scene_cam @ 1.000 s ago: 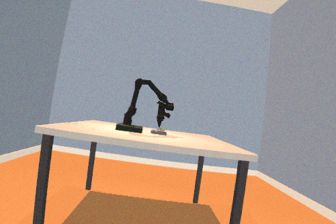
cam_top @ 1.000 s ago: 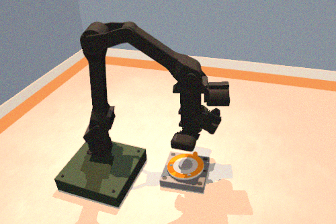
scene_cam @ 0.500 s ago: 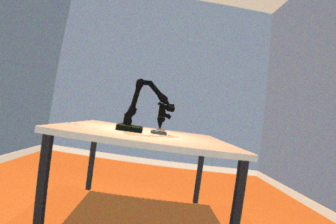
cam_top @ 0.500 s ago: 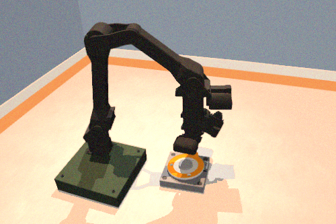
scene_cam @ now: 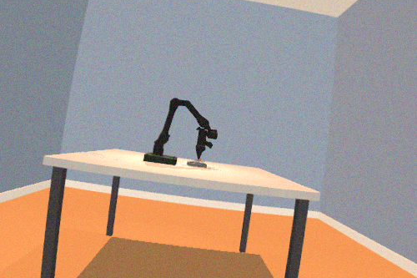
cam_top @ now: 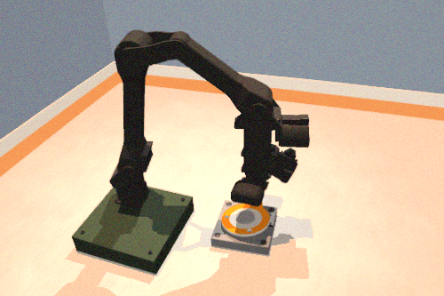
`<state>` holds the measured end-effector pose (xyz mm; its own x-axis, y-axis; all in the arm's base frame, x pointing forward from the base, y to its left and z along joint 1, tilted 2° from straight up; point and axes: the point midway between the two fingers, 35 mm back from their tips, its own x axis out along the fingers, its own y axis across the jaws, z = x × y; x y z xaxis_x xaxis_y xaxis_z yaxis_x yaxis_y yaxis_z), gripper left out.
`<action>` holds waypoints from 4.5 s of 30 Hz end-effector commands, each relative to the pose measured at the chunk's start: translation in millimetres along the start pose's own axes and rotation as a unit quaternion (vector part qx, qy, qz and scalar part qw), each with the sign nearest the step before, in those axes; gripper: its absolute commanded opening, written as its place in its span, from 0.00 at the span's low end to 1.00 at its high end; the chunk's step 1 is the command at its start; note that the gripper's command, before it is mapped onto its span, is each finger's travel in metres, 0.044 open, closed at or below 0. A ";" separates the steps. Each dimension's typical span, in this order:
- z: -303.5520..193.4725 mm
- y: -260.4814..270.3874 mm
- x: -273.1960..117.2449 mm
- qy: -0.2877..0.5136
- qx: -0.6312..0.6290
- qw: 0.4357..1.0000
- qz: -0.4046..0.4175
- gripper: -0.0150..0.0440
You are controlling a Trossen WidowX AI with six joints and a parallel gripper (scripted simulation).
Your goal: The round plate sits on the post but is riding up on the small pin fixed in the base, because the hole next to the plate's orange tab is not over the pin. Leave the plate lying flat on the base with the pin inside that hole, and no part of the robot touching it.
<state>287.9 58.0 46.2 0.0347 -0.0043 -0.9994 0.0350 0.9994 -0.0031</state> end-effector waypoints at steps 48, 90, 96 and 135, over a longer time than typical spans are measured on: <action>7.8 -6.6 1.4 -0.010 0.005 1.000 -0.007 0.25; 8.4 -6.9 1.3 -0.010 0.005 1.000 -0.007 0.25; 8.5 -6.9 1.3 -0.010 0.005 1.000 -0.007 0.25; 24.5 -16.8 -0.7 -0.011 0.005 1.000 -0.008 0.25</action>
<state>306.7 47.8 48.7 0.0557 -0.0092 -0.9984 0.0397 0.9992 -0.0070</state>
